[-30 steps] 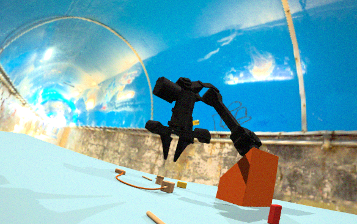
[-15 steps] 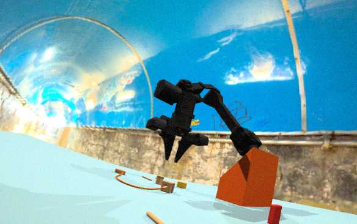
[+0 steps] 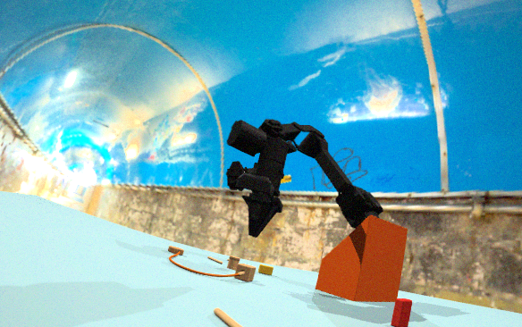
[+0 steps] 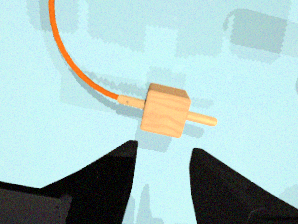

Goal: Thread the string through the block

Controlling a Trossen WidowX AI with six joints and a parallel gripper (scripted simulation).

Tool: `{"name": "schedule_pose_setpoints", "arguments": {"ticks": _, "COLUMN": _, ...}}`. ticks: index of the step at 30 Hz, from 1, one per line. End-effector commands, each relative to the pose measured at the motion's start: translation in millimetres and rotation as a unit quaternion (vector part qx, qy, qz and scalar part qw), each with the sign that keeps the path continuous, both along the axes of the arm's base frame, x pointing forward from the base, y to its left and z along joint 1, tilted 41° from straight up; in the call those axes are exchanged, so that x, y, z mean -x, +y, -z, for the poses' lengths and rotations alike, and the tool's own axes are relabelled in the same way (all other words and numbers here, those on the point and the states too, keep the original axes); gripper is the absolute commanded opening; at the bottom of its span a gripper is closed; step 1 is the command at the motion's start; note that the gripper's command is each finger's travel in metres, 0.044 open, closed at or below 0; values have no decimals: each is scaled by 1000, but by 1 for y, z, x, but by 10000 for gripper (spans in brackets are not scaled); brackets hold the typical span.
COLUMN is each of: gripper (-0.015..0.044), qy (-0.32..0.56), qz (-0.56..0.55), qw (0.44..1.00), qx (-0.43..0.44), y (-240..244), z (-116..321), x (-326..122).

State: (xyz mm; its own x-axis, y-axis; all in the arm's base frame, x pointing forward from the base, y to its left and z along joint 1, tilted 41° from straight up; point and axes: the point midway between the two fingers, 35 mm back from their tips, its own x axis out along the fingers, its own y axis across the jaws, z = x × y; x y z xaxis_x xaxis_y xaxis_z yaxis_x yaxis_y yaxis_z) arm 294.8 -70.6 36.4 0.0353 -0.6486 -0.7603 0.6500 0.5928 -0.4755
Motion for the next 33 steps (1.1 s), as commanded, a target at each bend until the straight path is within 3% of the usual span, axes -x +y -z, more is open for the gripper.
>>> {"name": "schedule_pose_setpoints", "arguments": {"ticks": 1, "gripper": 122, "qy": 262, "qz": -299, "qw": 918, "qx": 17, "y": -10, "z": -8, "x": 15}}
{"name": "schedule_pose_setpoints", "arguments": {"ticks": 13, "gripper": 122, "qy": 442, "qz": -505, "qw": 741, "qx": 24, "y": -15, "z": -12, "x": 24}}
{"name": "schedule_pose_setpoints", "arguments": {"ticks": 33, "gripper": 122, "qy": 443, "qz": -506, "qw": 739, "qx": 23, "y": -16, "z": -10, "x": 24}}
